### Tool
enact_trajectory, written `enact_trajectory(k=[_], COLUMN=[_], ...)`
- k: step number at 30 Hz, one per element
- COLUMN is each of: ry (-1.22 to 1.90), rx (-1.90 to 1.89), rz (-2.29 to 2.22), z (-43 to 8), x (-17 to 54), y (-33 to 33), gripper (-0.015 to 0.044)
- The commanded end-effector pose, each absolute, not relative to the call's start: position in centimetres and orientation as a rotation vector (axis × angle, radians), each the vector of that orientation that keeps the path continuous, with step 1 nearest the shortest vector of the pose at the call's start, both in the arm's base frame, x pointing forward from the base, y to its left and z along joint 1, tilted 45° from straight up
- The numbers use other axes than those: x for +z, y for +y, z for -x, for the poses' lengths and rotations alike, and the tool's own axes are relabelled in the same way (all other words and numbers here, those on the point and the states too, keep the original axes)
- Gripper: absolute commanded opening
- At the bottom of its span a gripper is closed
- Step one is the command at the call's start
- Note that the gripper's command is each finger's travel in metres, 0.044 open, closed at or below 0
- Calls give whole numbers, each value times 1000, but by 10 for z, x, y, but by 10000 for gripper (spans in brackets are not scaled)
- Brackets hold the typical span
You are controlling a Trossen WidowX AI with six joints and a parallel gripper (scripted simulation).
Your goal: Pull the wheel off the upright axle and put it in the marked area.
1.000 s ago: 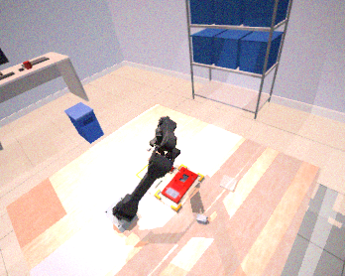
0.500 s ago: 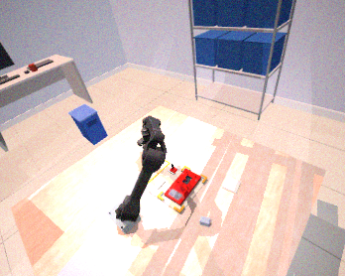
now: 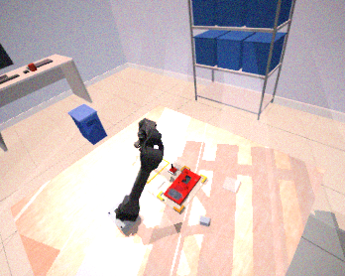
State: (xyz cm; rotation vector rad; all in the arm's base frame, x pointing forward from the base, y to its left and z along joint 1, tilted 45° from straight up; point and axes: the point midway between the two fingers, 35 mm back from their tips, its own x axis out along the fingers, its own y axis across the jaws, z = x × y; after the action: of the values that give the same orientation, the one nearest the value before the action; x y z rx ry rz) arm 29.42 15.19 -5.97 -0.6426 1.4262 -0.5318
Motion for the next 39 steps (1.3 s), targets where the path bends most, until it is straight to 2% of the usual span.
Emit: enact_trajectory(k=[1,13,20,31,39], ry=[1428,1426,1426,1428,1428], rx=[-532,-535,-536,-538,-533], rz=[653,656,656,648,654], z=[-294,-300,-300,-301,-295], x=[-69,-122,-124,-119,-78], y=[144,92,89,94,134], gripper=[0,0,0,289,300])
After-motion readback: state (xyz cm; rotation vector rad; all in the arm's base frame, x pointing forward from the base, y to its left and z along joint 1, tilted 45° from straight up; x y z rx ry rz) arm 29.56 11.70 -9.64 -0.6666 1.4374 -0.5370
